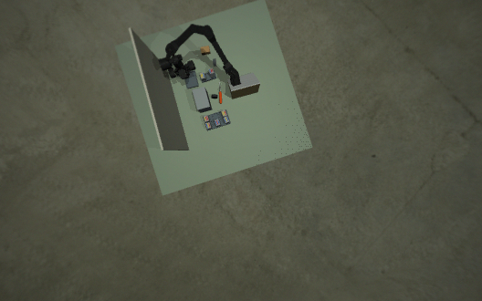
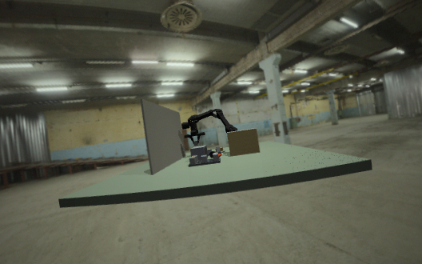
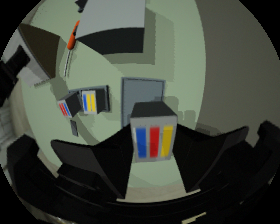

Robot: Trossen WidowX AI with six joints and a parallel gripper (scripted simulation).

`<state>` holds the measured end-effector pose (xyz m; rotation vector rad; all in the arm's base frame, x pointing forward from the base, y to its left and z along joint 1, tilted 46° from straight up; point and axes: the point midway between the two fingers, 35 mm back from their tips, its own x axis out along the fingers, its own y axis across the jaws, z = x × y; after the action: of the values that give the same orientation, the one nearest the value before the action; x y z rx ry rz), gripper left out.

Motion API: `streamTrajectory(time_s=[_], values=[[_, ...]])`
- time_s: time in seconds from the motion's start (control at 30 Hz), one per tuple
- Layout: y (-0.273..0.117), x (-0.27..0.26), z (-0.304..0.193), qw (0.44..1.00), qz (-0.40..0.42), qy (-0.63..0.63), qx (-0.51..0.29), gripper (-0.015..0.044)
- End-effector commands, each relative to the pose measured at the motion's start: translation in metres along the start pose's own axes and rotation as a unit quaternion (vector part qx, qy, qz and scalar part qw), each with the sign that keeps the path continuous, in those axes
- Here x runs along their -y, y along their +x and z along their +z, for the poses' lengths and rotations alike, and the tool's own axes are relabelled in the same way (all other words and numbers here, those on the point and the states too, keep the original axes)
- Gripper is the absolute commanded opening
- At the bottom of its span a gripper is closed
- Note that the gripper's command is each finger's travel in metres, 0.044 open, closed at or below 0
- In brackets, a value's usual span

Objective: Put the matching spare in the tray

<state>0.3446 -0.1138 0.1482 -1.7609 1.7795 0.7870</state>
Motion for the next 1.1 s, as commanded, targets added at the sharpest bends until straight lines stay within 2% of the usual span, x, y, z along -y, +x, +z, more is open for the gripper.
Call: streamTrajectory(time_s=[0.0, 1.07], values=[[0.004, -0.001, -0.002, 1.000, 0.000, 0.000, -0.002, 0.0000], [0.032, -0.001, -0.003, 1.000, 0.000, 0.000, -0.003, 0.0000]])
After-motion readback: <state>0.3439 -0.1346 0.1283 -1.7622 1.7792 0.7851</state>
